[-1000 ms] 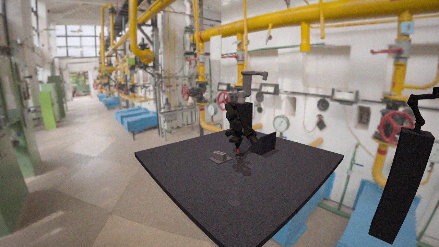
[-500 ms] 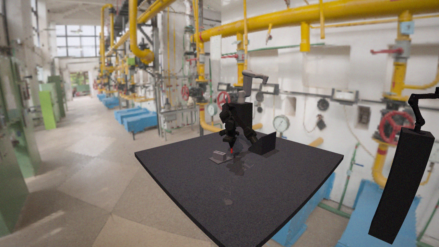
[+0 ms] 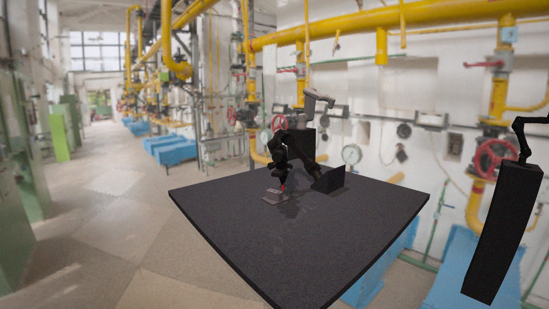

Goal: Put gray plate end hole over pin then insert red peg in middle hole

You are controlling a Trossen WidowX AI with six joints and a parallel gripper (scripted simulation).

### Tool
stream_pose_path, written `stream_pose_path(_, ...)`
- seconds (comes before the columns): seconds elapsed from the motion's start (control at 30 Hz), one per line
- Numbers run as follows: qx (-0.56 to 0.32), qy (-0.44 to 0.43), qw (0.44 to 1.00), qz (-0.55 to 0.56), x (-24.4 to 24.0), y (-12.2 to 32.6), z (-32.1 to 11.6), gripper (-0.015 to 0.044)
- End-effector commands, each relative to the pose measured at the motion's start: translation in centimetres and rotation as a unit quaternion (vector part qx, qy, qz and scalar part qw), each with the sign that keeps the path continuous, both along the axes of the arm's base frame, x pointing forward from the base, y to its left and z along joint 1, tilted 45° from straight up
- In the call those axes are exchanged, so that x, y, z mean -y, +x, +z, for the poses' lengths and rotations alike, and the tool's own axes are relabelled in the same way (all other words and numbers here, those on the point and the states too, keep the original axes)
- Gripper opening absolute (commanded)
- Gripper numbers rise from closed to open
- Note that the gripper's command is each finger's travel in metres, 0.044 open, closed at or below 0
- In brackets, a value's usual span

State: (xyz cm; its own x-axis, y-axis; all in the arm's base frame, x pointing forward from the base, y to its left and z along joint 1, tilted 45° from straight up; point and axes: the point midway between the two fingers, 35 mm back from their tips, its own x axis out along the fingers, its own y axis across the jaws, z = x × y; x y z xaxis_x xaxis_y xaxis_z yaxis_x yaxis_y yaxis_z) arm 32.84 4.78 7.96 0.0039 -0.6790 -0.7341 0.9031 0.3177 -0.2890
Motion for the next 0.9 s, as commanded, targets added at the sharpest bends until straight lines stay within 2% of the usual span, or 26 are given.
stream_pose_path(0.0, 0.004, -0.003, 1.0, 0.002, 0.9, 0.6, 1.1, 0.0)
stream_pose_path(0.47, 0.005, -0.015, 1.0, 0.0, 3.9, 1.7, 3.7, 0.0)
stream_pose_path(0.87, 0.005, -0.015, 1.0, 0.0, 3.9, 2.0, 3.6, 0.0)
